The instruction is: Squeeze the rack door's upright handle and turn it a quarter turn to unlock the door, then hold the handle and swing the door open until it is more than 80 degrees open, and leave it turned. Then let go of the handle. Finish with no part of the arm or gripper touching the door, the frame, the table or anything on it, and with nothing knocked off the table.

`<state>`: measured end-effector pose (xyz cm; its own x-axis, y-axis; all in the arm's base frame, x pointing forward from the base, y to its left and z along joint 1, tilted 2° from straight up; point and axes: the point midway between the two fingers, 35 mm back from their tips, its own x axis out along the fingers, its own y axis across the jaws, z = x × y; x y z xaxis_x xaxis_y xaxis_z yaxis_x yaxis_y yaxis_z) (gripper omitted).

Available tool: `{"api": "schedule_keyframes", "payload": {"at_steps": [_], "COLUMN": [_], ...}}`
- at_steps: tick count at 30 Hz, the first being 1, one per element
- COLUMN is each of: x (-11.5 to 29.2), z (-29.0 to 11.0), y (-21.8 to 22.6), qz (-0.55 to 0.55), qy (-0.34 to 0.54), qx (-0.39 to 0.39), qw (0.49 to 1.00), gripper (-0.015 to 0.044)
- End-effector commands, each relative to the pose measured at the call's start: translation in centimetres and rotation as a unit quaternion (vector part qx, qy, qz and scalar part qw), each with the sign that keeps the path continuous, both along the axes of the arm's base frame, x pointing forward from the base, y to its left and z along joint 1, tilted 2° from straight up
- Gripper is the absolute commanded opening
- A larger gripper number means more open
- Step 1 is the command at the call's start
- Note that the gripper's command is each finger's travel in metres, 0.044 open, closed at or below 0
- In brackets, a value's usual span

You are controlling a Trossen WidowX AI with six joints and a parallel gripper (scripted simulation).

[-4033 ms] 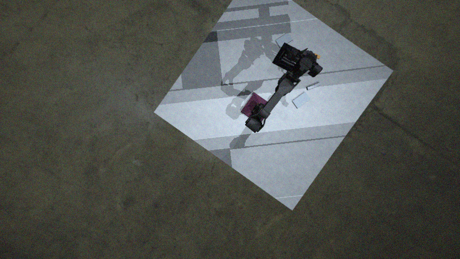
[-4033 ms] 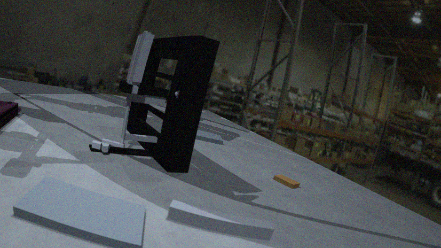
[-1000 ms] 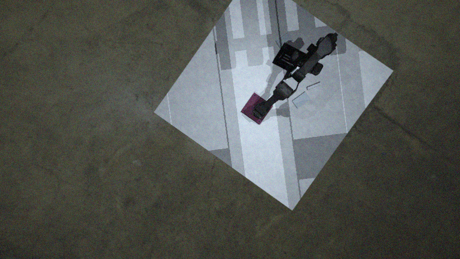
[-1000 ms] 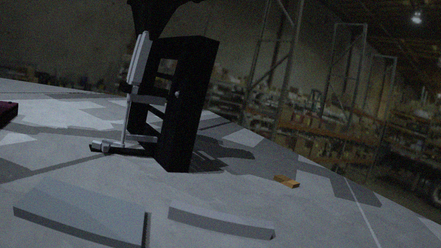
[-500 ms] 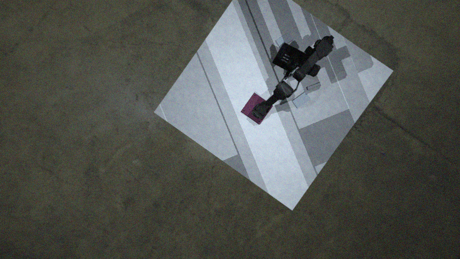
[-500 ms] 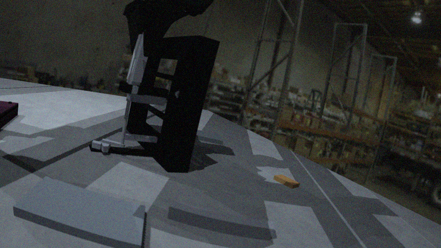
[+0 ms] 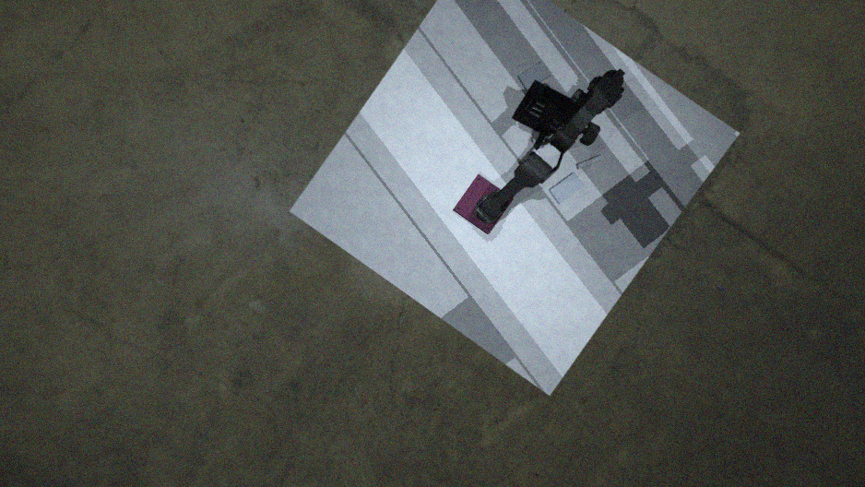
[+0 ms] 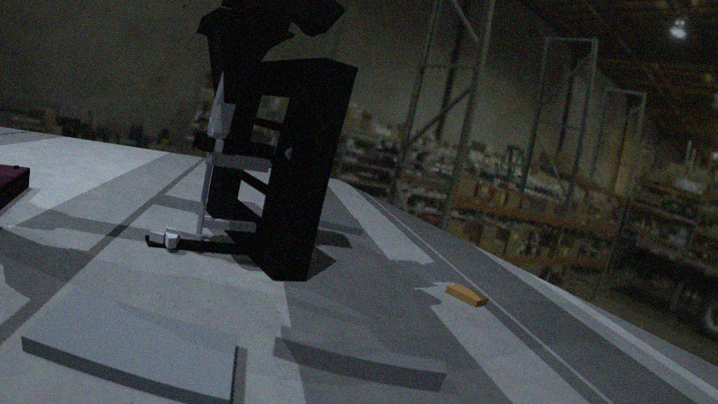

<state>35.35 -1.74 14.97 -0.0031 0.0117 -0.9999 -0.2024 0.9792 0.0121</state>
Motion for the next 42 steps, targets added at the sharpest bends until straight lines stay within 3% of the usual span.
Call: {"api": "schedule_keyframes", "payload": {"at_steps": [1, 14, 23, 32, 42], "x": [0.00, 0.00, 0.00, 0.00, 0.00], "z": [-0.08, -0.08, -0.08, -0.08, -0.08], "y": [0.00, 0.00, 0.00, 0.00, 0.00], "qz": [-0.001, -0.006, -0.209, -0.419, -0.628], "qy": [0.001, 0.001, 0.003, 0.005, 0.008], "qx": [0.000, 0.000, -0.001, -0.002, -0.002], "qw": [1.000, 1.000, 0.978, 0.908, 0.778], "gripper": [0.0072, 0.0011, 0.0011, 0.0011, 0.0011]}}
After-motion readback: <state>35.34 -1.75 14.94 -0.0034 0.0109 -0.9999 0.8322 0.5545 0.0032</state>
